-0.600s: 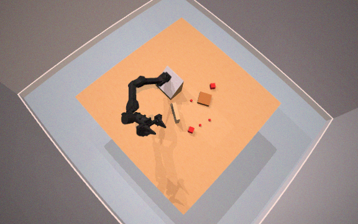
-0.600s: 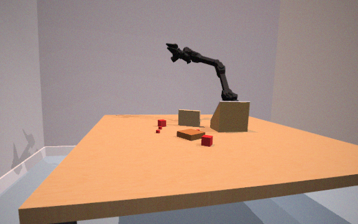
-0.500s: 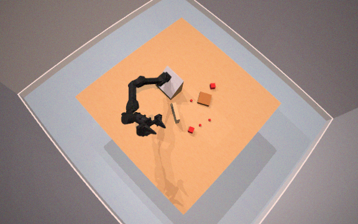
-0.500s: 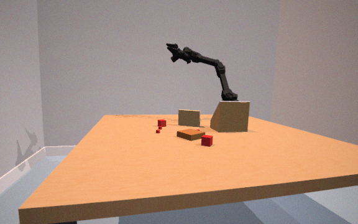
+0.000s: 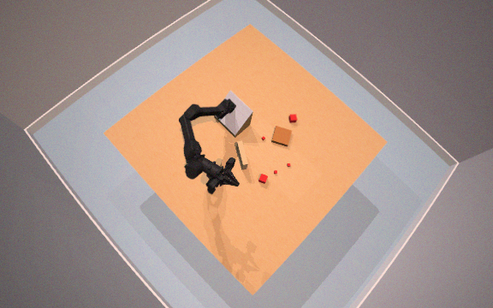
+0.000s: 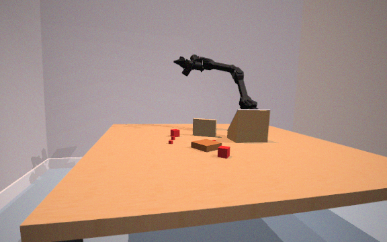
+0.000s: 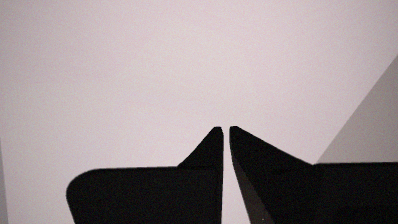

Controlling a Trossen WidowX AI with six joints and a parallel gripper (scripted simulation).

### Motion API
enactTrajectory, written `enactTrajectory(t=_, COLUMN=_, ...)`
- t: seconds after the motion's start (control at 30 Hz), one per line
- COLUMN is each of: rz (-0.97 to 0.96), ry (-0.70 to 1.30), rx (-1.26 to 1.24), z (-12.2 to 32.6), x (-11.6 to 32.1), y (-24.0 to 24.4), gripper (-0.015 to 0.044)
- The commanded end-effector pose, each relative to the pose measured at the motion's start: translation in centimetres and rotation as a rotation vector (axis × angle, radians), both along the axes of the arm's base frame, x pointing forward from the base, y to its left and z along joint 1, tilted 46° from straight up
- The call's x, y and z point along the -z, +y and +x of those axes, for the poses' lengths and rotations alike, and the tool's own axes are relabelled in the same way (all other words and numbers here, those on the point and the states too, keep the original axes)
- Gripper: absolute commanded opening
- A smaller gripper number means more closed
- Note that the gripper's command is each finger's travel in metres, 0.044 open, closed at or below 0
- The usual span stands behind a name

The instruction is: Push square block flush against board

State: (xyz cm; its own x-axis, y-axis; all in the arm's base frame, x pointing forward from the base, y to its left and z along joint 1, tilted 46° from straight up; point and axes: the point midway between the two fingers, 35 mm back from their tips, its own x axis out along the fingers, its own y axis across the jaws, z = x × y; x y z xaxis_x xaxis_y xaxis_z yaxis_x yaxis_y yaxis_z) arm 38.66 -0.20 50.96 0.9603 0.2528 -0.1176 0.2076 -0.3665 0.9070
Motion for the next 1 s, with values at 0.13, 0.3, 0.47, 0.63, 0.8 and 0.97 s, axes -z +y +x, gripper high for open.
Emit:
enactTrajectory(t=0.13, rz=0.027, ry=0.219, rx=0.139, z=1.4, x=6.9, y=-1.2, gripper=0.0)
enactTrajectory(t=0.3, rz=0.019, ry=0.364, rx=0.232, z=1.4, x=11.5, y=-1.9, gripper=0.0)
enactTrajectory(t=0.47, rz=-0.009, ry=0.506, rx=0.324, z=0.8, x=16.0, y=-2.6, gripper=0.0)
enactTrajectory(t=0.63, rz=-0.057, ry=0.641, rx=0.415, z=-0.4, x=20.3, y=-3.3, gripper=0.0)
enactTrajectory(t=0.8, rz=-0.126, ry=0.769, rx=0.503, z=-2.2, x=24.1, y=-4.0, gripper=0.0)
enactTrajectory(t=0.97, rz=-0.215, ry=0.887, rx=0.586, z=-4.3, x=27.5, y=-4.8, gripper=0.0)
